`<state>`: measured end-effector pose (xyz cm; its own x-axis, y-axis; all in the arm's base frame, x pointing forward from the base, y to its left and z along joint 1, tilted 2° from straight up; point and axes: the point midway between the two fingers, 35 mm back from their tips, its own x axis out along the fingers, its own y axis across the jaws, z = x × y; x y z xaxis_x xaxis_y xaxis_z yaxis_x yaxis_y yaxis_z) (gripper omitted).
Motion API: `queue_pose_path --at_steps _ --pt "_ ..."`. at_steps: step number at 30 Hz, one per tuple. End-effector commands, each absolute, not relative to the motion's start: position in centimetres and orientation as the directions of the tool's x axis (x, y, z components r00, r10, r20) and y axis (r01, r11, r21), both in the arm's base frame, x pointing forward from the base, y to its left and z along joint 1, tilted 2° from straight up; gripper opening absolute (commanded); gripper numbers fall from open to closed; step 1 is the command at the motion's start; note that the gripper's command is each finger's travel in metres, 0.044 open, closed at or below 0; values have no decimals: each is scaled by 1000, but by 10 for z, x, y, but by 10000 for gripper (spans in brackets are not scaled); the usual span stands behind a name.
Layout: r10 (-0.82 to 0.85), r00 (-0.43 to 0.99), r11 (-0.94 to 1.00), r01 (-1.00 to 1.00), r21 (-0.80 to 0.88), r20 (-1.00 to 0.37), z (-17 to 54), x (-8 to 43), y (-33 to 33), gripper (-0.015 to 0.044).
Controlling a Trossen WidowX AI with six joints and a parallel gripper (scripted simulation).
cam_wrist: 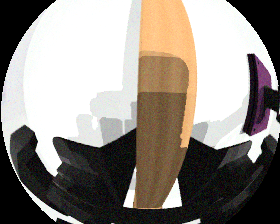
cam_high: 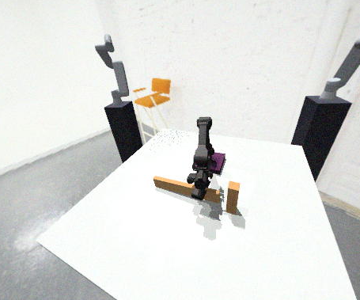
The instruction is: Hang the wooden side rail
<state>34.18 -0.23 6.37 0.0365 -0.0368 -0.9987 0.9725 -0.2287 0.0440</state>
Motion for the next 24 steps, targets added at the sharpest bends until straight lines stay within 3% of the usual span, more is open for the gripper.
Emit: queue_pose_path --at_steps 1,24 --pt "-36 44 -224 973 51 -998 66 343 0 0" --pt "-36 44 -224 973 51 -998 63 343 3 0"
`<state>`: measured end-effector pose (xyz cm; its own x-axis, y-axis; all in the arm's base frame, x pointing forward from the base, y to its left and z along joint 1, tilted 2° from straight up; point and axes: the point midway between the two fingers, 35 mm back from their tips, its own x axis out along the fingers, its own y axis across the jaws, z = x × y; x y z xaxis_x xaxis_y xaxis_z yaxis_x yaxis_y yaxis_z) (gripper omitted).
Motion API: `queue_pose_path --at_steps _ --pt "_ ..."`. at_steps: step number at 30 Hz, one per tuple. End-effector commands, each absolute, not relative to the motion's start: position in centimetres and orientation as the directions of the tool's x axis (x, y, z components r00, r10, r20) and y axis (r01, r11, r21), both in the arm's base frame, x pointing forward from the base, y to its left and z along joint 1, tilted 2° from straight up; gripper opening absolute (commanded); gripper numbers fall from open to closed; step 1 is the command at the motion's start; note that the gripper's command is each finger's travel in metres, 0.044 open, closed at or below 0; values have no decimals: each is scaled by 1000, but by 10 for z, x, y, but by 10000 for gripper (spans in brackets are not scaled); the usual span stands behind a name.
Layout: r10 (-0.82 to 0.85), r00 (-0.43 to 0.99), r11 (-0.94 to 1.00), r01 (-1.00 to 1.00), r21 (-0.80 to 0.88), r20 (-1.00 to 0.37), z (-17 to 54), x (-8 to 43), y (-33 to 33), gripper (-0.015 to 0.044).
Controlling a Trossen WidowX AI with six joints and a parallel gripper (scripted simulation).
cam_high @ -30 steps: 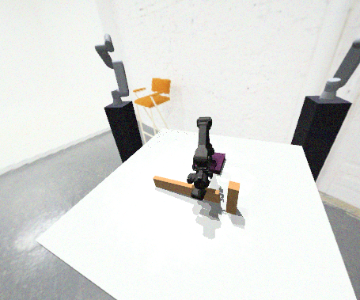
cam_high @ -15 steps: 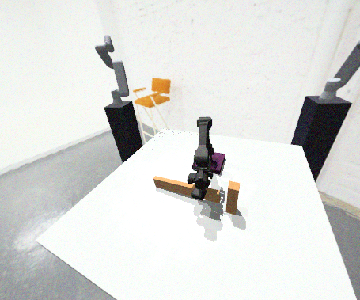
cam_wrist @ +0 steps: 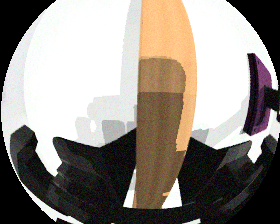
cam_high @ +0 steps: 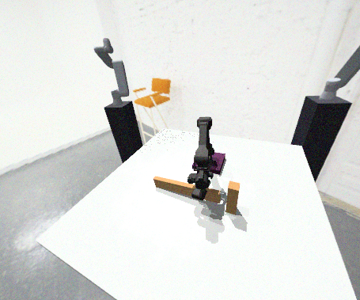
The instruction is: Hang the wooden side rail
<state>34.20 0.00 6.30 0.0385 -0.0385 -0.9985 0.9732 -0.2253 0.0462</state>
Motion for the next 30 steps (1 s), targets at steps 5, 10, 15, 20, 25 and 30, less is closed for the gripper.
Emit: queue_pose_path --at_steps 5,10,15,20,25,30 --pt "-36 44 -224 973 51 -998 64 343 3 0" --pt "-36 44 -224 973 51 -998 64 344 3 0" --pt "-36 44 -224 973 51 -998 65 344 4 0" --pt "-36 44 -224 973 51 -998 65 343 5 0" --pt "-36 44 -224 973 51 -998 66 344 5 0" --pt "-36 44 -224 973 51 -998 65 344 5 0"
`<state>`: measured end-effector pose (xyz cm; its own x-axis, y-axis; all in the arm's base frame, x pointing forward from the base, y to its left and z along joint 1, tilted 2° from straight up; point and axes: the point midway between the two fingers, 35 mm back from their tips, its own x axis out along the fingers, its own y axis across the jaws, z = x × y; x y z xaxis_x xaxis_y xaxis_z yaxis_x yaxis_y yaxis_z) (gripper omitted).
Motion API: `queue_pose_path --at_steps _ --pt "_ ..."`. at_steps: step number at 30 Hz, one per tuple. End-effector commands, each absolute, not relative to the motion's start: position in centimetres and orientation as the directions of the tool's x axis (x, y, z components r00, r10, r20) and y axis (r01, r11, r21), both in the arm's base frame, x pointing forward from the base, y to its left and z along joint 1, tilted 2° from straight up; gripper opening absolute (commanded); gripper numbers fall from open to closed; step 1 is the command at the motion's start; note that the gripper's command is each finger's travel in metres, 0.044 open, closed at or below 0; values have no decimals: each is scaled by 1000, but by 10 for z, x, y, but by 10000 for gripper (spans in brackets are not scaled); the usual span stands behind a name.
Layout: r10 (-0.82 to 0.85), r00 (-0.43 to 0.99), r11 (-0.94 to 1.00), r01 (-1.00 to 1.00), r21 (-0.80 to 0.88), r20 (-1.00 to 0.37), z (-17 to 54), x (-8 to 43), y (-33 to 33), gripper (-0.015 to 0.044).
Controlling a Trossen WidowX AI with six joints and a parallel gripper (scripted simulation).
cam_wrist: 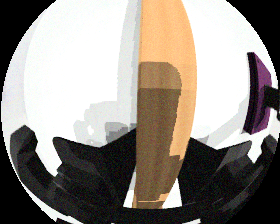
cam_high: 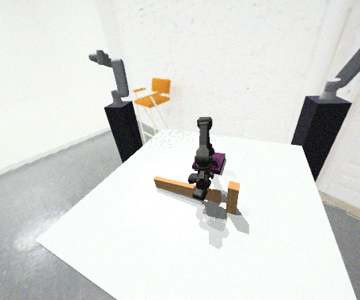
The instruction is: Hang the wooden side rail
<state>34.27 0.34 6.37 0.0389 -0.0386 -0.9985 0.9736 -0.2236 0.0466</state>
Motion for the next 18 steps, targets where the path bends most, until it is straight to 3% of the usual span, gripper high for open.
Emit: queue_pose_path --at_steps 1,18 --pt "-36 44 -224 973 51 -998 65 345 5 0" --pt "-35 44 -224 973 51 -998 63 344 8 0"
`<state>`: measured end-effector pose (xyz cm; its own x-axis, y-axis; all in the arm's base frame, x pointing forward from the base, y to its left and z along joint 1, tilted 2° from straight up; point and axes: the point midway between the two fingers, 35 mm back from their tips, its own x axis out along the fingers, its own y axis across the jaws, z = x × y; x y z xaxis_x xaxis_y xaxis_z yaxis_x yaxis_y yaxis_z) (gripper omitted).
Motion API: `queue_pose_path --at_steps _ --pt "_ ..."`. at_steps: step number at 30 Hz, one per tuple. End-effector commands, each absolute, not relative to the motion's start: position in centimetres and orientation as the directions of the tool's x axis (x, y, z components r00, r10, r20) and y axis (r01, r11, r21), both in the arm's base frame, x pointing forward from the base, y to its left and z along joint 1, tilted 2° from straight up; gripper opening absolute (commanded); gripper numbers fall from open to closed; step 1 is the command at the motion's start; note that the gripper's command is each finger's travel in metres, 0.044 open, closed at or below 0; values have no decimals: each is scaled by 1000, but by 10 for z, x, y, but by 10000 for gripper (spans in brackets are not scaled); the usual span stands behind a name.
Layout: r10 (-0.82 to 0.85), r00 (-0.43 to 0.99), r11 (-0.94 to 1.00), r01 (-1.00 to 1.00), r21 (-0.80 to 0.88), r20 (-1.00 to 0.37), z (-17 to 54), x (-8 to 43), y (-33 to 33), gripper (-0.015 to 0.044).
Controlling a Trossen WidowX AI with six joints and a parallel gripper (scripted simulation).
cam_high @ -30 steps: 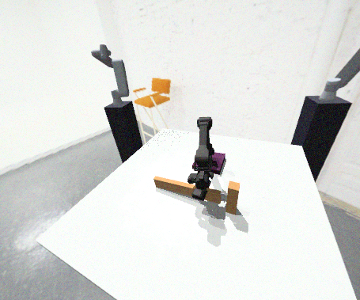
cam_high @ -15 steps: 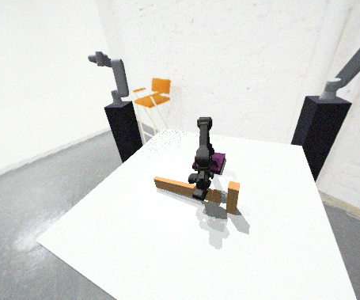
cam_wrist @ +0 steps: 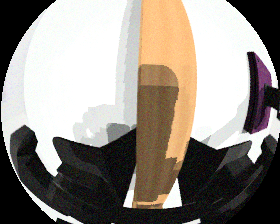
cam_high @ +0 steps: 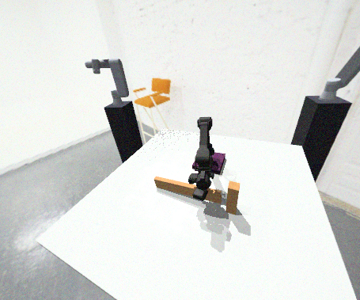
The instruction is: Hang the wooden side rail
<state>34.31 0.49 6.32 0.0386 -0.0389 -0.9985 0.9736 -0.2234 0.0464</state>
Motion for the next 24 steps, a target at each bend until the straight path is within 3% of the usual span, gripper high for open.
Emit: queue_pose_path --at_steps 1,24 --pt "-35 44 -224 973 51 -998 63 344 8 0" --pt "-35 44 -224 973 51 -998 65 345 10 0"
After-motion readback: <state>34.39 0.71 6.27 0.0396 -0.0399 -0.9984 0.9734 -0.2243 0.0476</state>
